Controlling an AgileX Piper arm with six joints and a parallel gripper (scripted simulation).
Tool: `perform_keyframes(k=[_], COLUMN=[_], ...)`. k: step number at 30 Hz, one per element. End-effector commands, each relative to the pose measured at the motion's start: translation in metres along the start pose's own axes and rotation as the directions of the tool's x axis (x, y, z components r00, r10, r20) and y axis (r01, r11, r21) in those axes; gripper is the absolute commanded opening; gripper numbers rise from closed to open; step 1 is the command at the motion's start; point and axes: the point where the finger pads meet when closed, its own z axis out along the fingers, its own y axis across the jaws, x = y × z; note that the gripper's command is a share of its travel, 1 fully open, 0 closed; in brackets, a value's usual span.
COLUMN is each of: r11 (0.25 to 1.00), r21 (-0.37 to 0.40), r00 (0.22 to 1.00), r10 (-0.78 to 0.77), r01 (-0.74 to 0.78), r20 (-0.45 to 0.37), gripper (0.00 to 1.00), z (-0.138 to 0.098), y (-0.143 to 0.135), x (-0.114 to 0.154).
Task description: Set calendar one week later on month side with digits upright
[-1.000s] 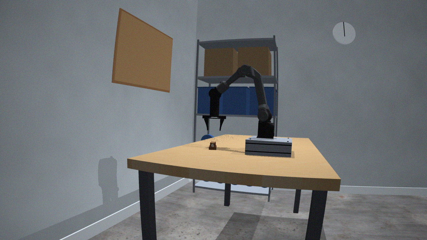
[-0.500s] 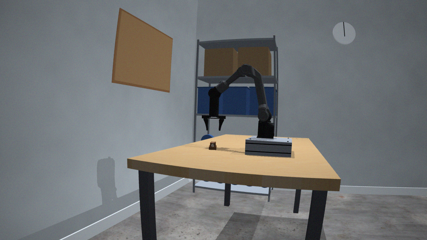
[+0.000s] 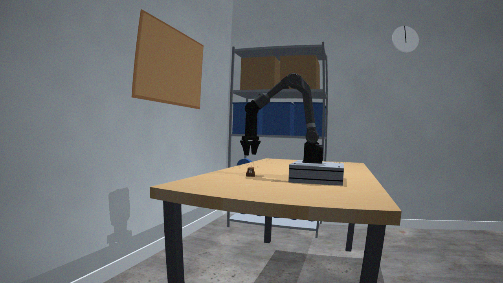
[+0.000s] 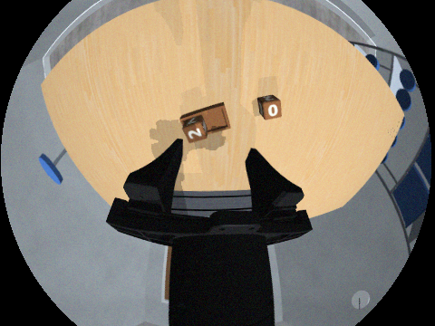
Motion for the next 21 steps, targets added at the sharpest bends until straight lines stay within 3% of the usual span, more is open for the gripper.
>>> perform_keyframes(k=[1,3,12,13,21], r11=[0.987,0.954,0.895,0.895,0.895], r21=[-0.005,-0.004,-0.003,-0.003,-0.003], r00=[0.987,0.954,0.895,0.895,0.895], r10=[-0.162,-0.298,-0.447,-0.446,-0.447], r01=[0.162,0.298,0.447,0.446,0.447], r20=[0.003,0.003,0.003,0.003,0.003], gripper=[1.0,1.0,1.0,0.61,0.61], z=[0.0,0.0,0.0,0.0,0.0], y=[0.011,0.019,0.029,0.029,0.029], x=[0.007,0.013,0.02,0.02,0.02])
